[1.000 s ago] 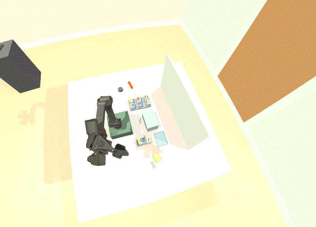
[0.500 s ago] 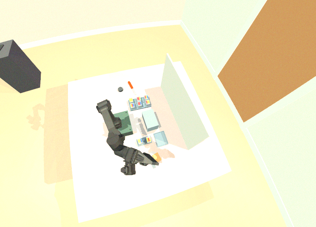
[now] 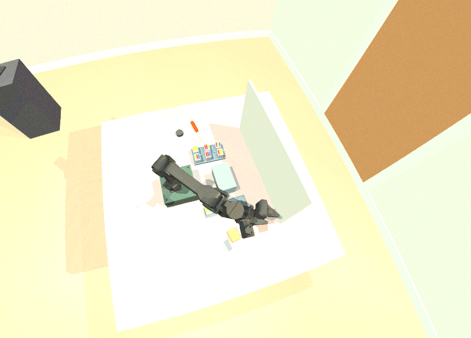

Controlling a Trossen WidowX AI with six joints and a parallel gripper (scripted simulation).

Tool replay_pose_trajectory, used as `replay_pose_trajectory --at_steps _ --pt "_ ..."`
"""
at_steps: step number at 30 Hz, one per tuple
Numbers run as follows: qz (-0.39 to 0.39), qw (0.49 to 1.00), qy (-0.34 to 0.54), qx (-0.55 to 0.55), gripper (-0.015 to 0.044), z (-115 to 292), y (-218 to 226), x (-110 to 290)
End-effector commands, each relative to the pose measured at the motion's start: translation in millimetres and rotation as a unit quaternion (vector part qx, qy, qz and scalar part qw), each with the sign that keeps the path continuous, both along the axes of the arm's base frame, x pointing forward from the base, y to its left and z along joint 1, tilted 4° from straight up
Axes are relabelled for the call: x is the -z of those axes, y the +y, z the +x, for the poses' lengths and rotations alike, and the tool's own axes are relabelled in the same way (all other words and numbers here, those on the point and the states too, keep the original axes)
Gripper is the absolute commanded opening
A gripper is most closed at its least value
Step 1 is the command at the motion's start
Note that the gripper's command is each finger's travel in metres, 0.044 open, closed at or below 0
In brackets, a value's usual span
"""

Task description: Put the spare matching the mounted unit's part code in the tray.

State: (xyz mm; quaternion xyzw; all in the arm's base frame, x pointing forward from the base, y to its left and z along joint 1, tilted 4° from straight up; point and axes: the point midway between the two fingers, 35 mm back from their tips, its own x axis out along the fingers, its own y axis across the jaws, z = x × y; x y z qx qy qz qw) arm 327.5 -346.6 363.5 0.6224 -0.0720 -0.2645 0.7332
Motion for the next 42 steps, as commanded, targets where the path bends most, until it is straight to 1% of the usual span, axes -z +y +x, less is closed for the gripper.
replay_pose_trajectory --at_steps 1,4,7,10,13,16,19,22,23,24,25,42 --pt "-0.018 0.990 0.121 -0.068 0.0440 44 40 47" --pt "-0.033 0.971 0.198 -0.126 0.0440 66 73 80" --pt "-0.053 0.942 0.271 -0.192 0.0440 82 111 112" --pt "-0.079 0.899 0.341 -0.263 0.0440 92 152 141" --pt "-0.110 0.843 0.408 -0.334 0.0440 94 191 168" --pt "-0.153 0.756 0.481 -0.417 0.0440 88 233 194" --pt "-0.197 0.649 0.539 -0.500 0.0440 74 272 214" --pt "-0.239 0.523 0.580 -0.577 0.0440 56 308 229" --pt "-0.248 0.488 0.588 -0.596 0.0440 50 316 231" --pt "-0.254 0.466 0.592 -0.607 0.0440 47 321 233" --pt "-0.256 0.458 0.593 -0.610 0.0440 46 323 233" --pt "-0.256 0.458 0.593 -0.610 0.0440 46 323 233"
